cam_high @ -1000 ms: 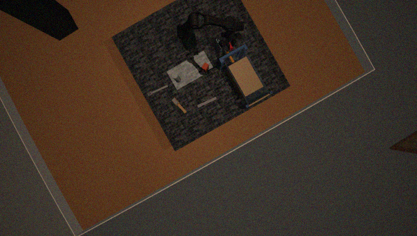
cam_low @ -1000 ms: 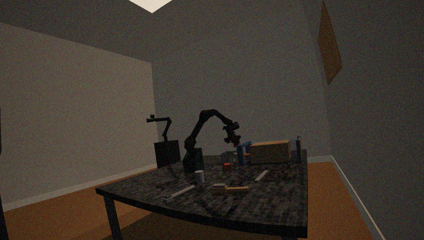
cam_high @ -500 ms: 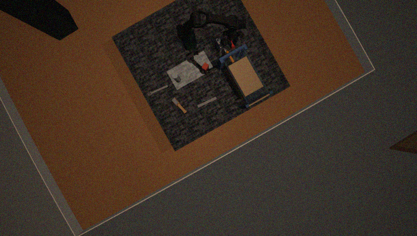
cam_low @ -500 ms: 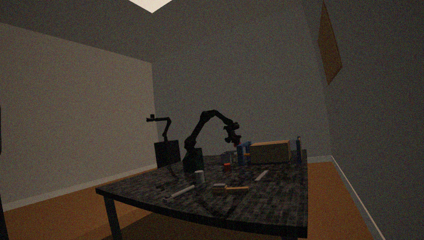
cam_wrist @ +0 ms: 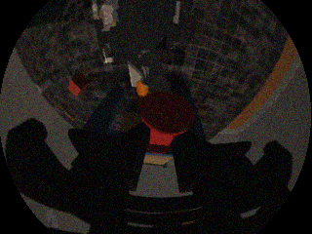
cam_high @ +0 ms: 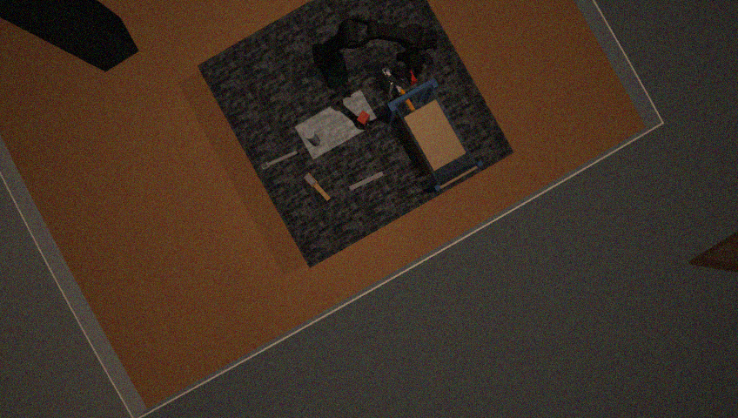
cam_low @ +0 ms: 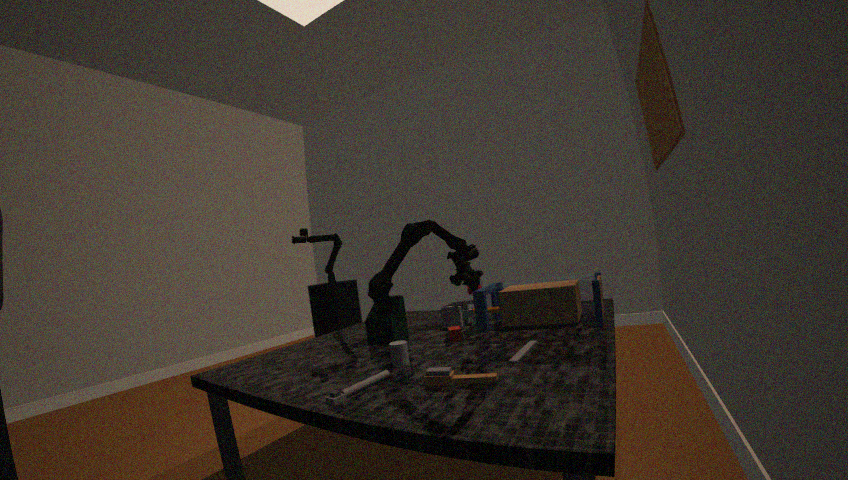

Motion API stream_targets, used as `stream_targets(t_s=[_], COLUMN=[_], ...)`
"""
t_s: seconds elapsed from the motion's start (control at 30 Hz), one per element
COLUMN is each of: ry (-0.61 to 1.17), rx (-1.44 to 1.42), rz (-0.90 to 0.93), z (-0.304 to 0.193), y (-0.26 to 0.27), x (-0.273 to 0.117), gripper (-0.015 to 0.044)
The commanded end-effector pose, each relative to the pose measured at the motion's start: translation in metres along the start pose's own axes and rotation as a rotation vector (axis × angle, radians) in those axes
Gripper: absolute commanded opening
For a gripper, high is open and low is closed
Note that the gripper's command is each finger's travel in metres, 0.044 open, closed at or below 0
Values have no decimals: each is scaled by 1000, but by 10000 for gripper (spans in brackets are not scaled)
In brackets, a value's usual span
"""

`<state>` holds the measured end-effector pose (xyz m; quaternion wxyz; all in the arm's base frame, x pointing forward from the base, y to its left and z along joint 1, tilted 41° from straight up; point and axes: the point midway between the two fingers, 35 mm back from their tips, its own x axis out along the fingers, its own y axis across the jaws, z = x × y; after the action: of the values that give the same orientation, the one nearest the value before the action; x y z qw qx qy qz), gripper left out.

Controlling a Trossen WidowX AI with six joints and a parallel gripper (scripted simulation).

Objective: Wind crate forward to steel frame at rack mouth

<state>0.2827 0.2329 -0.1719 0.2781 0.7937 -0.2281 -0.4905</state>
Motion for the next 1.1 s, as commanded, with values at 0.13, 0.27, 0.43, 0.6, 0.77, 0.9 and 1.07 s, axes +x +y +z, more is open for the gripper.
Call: stream_targets(t_s=[0.13, 0.27, 0.43, 0.6, 0.77, 0.9, 1.07], ry=[-18, -19, -19, -19, -19, -20, -20], rx=[-6, -6, -6, -6, -6, -6, -6], rz=[-44, -44, -45, -45, -46, -46, -47], z=[18, 21, 25, 30, 35, 39, 44], y=[-24, -28, -32, -36, -39, -41, -44], x=[-9, -11, -13, -16, -18, -20, -23], gripper=[0, 0, 0, 0, 0, 0, 0])
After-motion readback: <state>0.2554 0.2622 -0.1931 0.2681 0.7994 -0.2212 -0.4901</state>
